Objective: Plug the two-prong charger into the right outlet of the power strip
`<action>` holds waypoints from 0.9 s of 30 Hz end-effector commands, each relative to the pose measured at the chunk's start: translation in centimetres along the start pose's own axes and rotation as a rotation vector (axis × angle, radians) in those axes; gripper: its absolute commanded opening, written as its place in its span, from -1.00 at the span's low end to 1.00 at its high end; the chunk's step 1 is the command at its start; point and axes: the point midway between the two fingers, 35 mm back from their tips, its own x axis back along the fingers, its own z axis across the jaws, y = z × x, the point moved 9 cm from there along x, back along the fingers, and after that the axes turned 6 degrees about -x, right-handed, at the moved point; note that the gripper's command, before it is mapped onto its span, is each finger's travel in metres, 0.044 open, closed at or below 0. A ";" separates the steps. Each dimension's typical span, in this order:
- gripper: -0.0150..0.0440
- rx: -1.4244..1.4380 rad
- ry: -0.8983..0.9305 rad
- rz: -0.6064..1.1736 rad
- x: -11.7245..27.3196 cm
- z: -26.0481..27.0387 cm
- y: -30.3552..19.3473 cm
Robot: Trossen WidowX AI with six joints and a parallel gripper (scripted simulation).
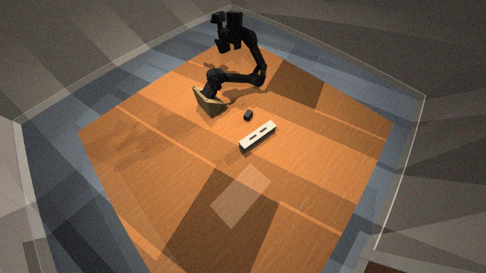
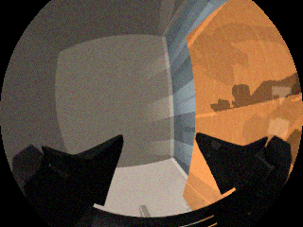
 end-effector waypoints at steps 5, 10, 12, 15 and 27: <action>1.00 0.239 0.062 0.172 0.2 0.8 -2.1; 1.00 0.398 0.118 0.279 0.6 1.2 -3.4; 1.00 0.462 0.144 0.321 0.8 1.4 -3.9; 1.00 0.554 0.186 0.380 1.1 1.6 -4.7; 1.00 0.920 0.391 0.596 3.0 2.1 -7.5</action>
